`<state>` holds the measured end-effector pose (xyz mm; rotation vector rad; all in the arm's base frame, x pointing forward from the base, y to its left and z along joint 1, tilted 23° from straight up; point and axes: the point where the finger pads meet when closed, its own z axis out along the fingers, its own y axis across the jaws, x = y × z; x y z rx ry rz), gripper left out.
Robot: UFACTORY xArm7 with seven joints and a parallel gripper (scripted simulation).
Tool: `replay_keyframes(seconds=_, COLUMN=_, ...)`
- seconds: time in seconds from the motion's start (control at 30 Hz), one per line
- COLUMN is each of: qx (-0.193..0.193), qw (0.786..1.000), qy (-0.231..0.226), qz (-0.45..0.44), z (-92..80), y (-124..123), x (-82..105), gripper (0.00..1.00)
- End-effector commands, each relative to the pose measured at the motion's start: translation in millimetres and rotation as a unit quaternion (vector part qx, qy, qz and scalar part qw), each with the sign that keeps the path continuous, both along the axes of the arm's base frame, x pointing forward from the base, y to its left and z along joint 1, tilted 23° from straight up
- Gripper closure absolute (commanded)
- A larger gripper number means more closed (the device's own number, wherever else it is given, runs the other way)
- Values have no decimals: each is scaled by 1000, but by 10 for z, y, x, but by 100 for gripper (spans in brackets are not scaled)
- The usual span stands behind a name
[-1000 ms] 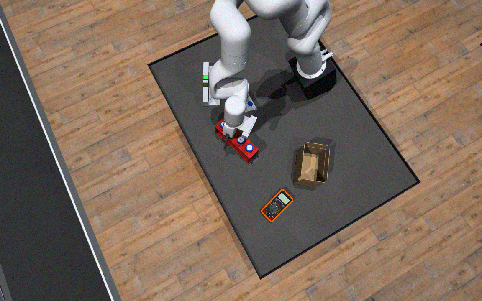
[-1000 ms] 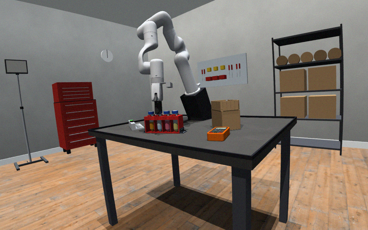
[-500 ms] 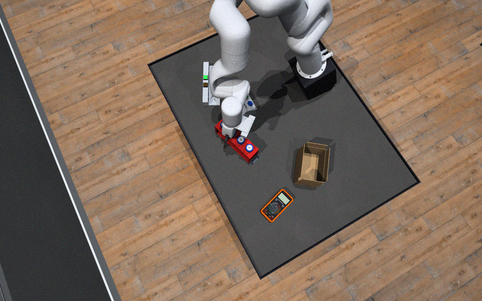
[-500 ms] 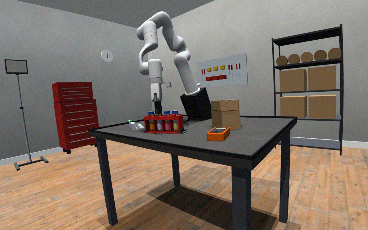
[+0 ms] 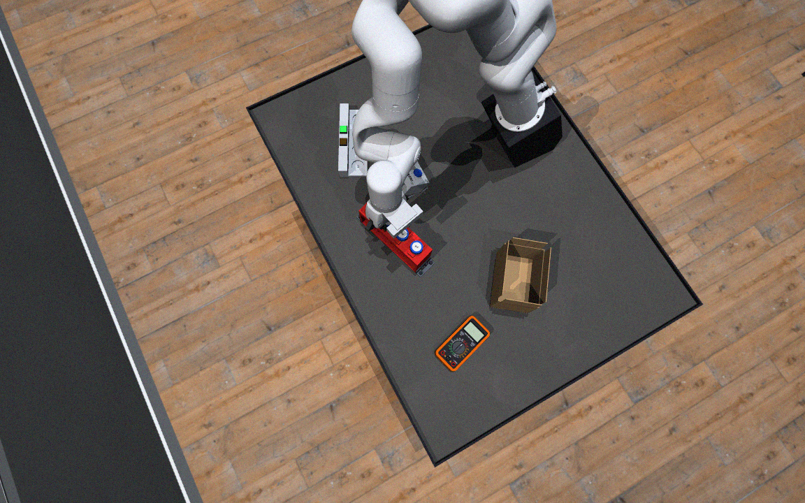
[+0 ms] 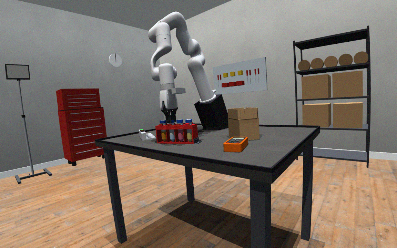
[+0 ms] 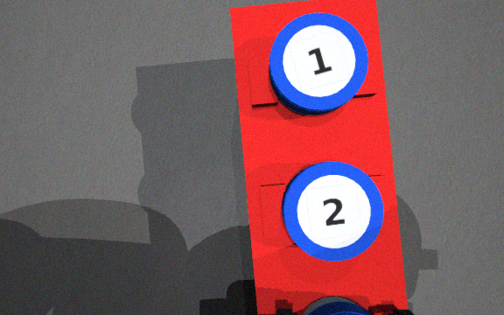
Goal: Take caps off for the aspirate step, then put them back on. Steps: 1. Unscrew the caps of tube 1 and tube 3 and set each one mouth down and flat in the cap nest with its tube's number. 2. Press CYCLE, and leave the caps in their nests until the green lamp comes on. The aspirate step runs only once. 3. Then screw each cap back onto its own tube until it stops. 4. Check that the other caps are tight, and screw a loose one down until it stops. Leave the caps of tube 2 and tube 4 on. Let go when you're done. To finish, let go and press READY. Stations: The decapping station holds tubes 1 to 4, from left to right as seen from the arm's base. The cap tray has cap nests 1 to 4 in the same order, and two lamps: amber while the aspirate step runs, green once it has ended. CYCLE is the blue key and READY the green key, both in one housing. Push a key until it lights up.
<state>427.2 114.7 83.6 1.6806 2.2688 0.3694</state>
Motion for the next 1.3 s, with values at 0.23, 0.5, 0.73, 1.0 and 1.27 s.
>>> replay_keyframes(seconds=0.23, qx=43, qw=992, qy=-6, qz=-118, z=-1, y=7, x=7, gripper=100)
replay_keyframes(seconds=0.5, qx=43, qw=992, qy=-6, qz=-118, z=4, y=6, x=6, gripper=54)
replay_keyframes(seconds=0.73, qx=43, qw=992, qy=-6, qz=-118, z=29, y=6, x=-5, gripper=54)
replay_keyframes(seconds=1.0, qx=43, qw=992, qy=-7, qz=-118, z=253, y=2, x=-99, gripper=54)
replay_keyframes(seconds=1.27, qx=43, qw=992, qy=-7, qz=-118, z=420, y=-1, x=-170, gripper=54)
